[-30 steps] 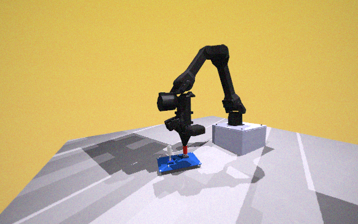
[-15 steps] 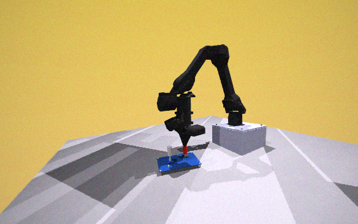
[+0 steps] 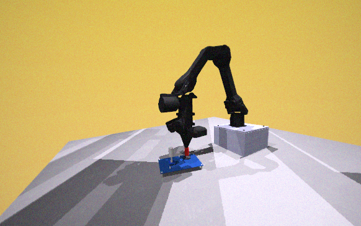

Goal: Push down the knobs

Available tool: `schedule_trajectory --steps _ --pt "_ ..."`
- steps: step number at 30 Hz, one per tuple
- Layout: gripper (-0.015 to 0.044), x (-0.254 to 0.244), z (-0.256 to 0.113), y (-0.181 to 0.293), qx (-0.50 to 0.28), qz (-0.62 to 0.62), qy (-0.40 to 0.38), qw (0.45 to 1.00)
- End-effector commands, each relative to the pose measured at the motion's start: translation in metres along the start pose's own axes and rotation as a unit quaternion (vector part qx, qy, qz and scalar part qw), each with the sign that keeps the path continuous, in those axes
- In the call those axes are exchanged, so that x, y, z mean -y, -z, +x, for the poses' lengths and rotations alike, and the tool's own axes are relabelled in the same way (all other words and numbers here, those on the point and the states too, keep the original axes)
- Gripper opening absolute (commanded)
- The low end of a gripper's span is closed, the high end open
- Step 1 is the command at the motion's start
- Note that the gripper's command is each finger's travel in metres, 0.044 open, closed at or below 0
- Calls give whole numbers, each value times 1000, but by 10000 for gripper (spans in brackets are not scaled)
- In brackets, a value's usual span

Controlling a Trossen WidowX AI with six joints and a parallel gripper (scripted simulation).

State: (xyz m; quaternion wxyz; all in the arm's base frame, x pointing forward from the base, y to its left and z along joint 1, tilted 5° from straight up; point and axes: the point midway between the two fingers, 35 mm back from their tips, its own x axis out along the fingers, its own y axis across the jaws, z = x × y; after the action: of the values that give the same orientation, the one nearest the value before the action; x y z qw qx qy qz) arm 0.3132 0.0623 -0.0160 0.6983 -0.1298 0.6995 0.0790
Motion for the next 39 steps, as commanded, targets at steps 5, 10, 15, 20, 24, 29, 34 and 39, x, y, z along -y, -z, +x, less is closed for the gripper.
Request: schedule_trajectory --steps 5,10,15,20,24,29,34,39 --pt "0 0 12 -1 -2 -1 -2 1000" --pt "0 0 12 -1 -2 -1 -2 1000" --pt "0 0 12 -1 -2 -1 -2 1000" --pt "0 0 12 -1 -2 -1 -2 1000" --pt "0 0 11 -1 -2 -1 -2 1000" --pt "0 0 4 -1 -2 -1 -2 1000" --pt "0 0 -4 -1 -2 -1 -2 1000" --pt "0 0 -12 -1 -2 -1 -2 1000"
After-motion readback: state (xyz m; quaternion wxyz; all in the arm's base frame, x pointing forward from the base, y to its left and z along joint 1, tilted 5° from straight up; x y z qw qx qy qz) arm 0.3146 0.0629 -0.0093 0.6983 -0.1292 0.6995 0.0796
